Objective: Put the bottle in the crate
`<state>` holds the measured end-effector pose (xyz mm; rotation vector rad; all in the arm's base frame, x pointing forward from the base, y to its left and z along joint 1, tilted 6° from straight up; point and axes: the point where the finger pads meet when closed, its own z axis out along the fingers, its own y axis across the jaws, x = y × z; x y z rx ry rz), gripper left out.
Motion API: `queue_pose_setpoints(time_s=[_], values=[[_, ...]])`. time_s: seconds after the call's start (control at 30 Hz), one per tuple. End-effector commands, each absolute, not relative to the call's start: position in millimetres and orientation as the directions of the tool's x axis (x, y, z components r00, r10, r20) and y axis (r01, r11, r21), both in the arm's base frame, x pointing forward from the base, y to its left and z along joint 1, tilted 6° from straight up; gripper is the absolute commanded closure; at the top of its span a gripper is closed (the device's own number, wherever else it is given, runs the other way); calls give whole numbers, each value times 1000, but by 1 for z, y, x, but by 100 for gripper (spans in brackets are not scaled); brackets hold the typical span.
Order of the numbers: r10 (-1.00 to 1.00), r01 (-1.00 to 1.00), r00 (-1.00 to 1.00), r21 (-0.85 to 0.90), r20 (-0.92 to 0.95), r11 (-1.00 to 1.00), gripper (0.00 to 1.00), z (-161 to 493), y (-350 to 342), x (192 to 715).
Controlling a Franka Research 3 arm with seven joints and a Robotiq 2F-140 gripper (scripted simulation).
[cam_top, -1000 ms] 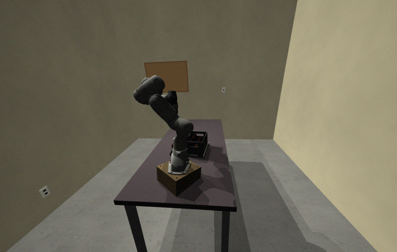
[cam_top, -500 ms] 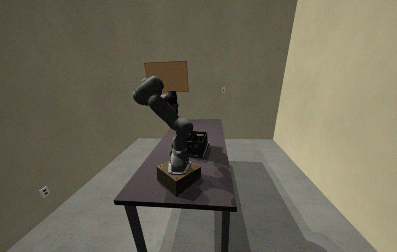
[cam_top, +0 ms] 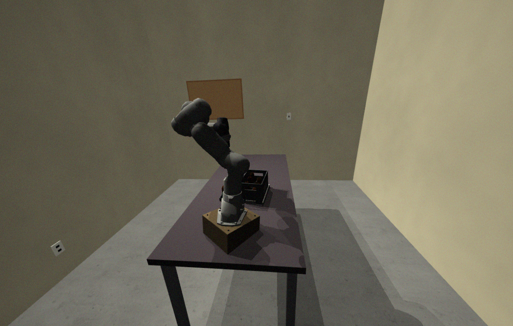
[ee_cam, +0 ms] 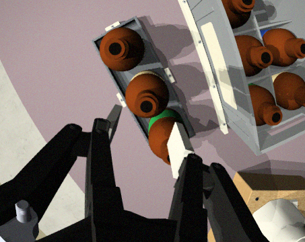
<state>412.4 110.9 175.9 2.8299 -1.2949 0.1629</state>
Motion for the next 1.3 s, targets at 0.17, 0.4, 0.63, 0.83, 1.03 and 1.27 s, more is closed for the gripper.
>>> queue_pose_setpoints(time_s=[0.17, 0.4, 0.63, 0.83, 1.03, 1.27], values=[[-759, -762, 642, -19, 106, -647, 62, 174, 112, 413], [-759, -763, 642, -15, 108, -646, 62, 171, 111, 413], [-759, -763, 642, -15, 108, -646, 62, 161, 110, 414], [-759, -763, 642, -15, 108, -646, 62, 152, 109, 416], [-759, -763, 642, -15, 108, -646, 62, 146, 108, 416], [-759, -763, 642, -15, 108, -646, 62, 137, 107, 418]])
